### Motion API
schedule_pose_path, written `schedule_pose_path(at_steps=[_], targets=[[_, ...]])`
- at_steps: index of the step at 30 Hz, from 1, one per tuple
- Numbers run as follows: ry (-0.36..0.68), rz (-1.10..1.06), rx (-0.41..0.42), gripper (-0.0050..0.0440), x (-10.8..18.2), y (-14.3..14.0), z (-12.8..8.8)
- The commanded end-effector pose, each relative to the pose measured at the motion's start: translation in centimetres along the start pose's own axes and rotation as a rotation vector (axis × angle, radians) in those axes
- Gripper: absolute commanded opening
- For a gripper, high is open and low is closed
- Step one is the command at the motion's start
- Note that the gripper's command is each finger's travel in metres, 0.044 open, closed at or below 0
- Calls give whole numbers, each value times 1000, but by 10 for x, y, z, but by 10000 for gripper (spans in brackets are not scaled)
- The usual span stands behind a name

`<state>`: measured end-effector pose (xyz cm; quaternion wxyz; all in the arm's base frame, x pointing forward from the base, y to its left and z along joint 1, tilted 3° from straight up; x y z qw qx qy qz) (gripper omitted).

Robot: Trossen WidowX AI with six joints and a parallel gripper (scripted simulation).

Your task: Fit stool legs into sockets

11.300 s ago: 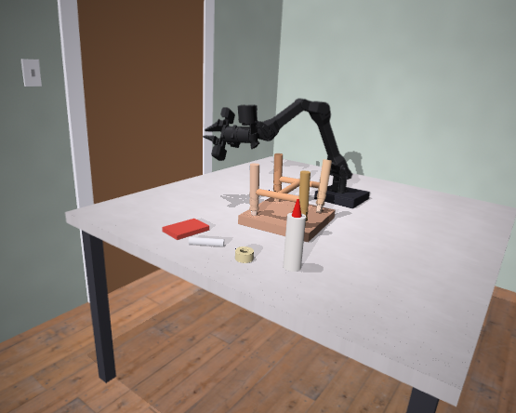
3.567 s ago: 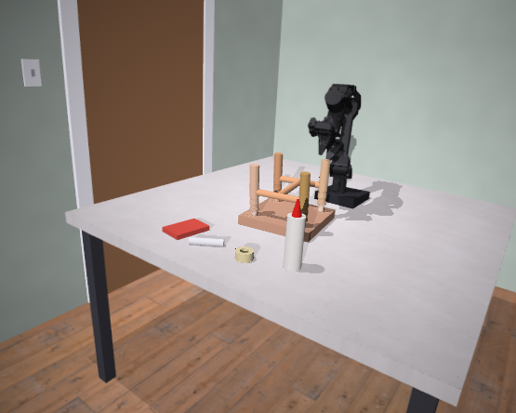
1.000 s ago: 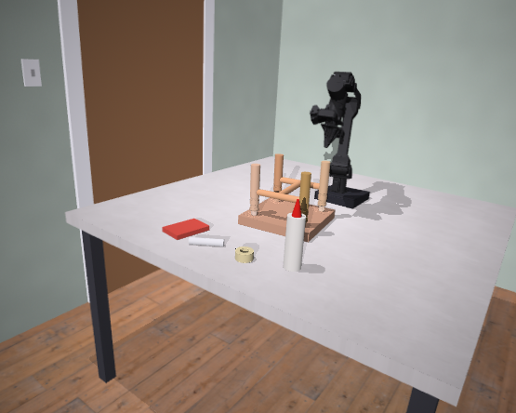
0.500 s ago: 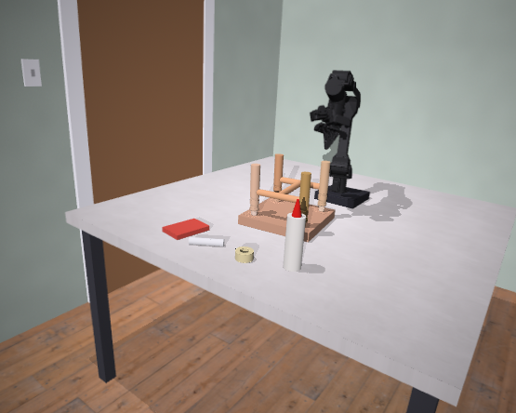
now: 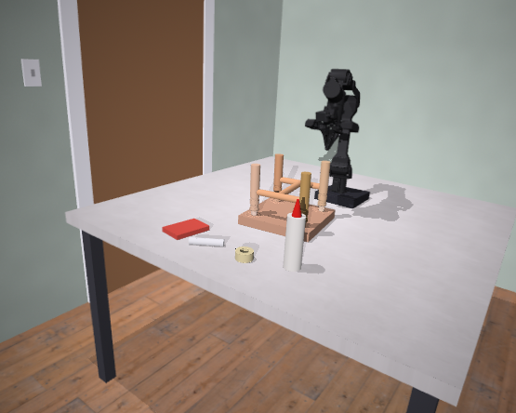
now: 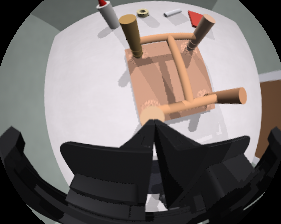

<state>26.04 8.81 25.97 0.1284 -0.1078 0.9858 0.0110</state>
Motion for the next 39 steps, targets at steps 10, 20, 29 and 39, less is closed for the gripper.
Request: schedule_pose_path(at_steps=[10, 20, 29, 39], targets=[[46, -319, -12, 0, -1, 1, 0], [46, -319, -12, 0, 6, 0, 21], [45, -319, -12, 0, 9, 0, 33], [45, -319, -12, 0, 11, 0, 39]])
Point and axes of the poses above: the point midway between the two fingers, 35 mm back from their tips, its own z axis out along the fingers, its own y axis across the jaws, x = y × z, the point moved 2 cm from there along -z, back along the fingers, and after that the axes turned 13 degrees about -z, right-handed, at the moved point
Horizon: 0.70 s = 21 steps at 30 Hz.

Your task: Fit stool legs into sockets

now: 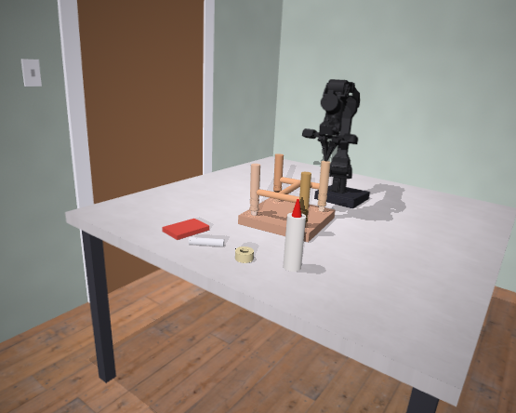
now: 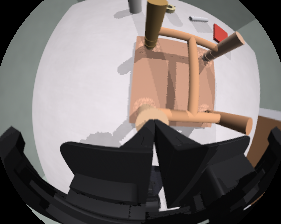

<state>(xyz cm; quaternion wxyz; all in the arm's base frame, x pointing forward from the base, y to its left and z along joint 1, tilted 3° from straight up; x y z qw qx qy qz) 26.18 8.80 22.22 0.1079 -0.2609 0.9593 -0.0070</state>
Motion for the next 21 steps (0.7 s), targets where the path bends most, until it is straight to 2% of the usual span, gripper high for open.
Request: schedule_pose_path(at_steps=[1, 21], targets=[[4, -6, -3, 0, 3, 1, 3], [4, -6, -3, 0, 6, 2, 17]])
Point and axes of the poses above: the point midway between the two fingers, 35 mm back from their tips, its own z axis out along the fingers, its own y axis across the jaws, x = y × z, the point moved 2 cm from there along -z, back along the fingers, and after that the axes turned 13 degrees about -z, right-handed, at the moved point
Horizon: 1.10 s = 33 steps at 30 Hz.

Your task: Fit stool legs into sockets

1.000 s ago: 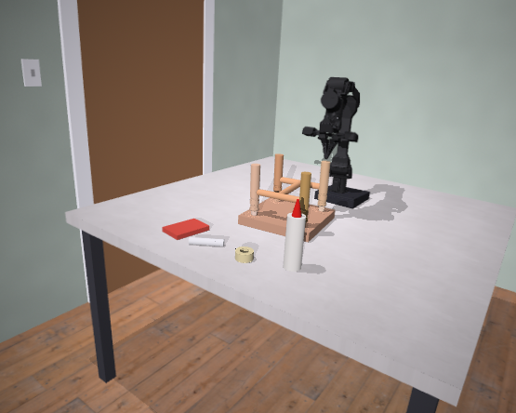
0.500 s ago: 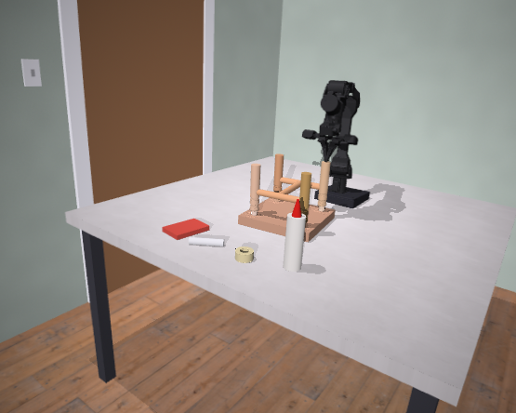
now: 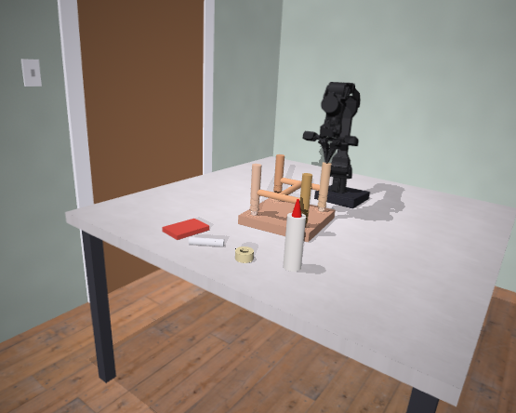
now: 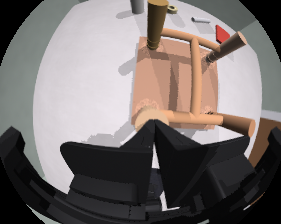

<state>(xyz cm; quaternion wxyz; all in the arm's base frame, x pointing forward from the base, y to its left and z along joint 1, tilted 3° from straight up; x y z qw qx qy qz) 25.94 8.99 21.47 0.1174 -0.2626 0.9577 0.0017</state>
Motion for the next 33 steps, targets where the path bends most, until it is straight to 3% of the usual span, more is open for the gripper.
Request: schedule_pose_path(at_steps=[1, 9, 33], targets=[[27, -4, 8, 0, 4, -2, 10], [25, -4, 8, 0, 3, -2, 8], [2, -2, -1, 0, -8, -1, -26]])
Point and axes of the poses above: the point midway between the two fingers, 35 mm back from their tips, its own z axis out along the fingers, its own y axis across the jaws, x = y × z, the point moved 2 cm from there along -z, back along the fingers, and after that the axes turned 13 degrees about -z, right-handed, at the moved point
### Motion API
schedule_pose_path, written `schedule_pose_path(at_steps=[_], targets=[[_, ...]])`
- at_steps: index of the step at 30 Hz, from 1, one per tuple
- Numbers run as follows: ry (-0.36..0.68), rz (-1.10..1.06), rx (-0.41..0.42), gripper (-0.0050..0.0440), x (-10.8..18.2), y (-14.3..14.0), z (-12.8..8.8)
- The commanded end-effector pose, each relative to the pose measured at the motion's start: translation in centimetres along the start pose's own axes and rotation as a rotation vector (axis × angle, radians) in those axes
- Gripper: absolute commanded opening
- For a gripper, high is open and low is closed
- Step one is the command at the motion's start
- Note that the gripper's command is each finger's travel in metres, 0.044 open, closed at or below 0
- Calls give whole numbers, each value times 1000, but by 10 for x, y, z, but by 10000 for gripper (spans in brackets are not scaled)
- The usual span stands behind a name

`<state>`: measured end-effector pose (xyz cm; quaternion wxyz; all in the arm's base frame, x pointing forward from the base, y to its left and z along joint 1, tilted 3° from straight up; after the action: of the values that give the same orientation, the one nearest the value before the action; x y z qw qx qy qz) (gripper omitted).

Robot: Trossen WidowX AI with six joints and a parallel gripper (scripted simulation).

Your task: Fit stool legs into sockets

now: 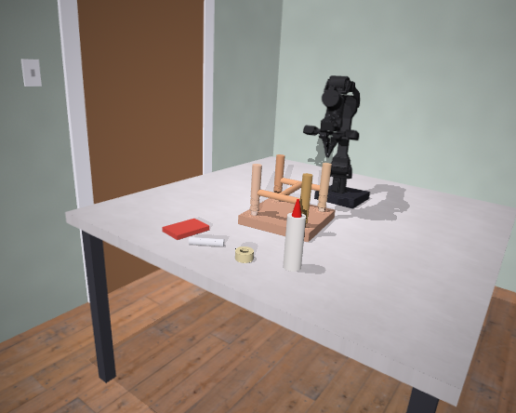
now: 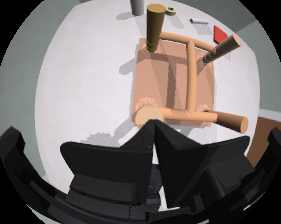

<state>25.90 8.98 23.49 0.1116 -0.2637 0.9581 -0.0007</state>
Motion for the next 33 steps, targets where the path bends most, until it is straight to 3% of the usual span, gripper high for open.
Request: schedule_pose_path(at_steps=[1, 4, 8, 10, 16, 25, 33], targets=[[-11, 1, -3, 0, -4, 0, -7], [-7, 4, 1, 0, -3, -2, -4], [-55, 88, 42, 0, -38, -39, -1], [-55, 88, 42, 0, -38, -39, -1], [-120, 205, 108, 0, -78, -103, 7], [-193, 346, 201, 0, -107, -193, 23], [-204, 369, 218, 0, -109, -209, 26]])
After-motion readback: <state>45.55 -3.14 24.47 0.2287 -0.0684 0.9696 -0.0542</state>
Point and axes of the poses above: the point midway between the two fingers, 35 mm back from their tips, its own z axis out along the fingers, its own y axis across the jaws, x = y × z, the point moved 2 cm from there along -z, back along the fingers, and after that the axes turned 13 degrees about -z, right-handed, at the moved point
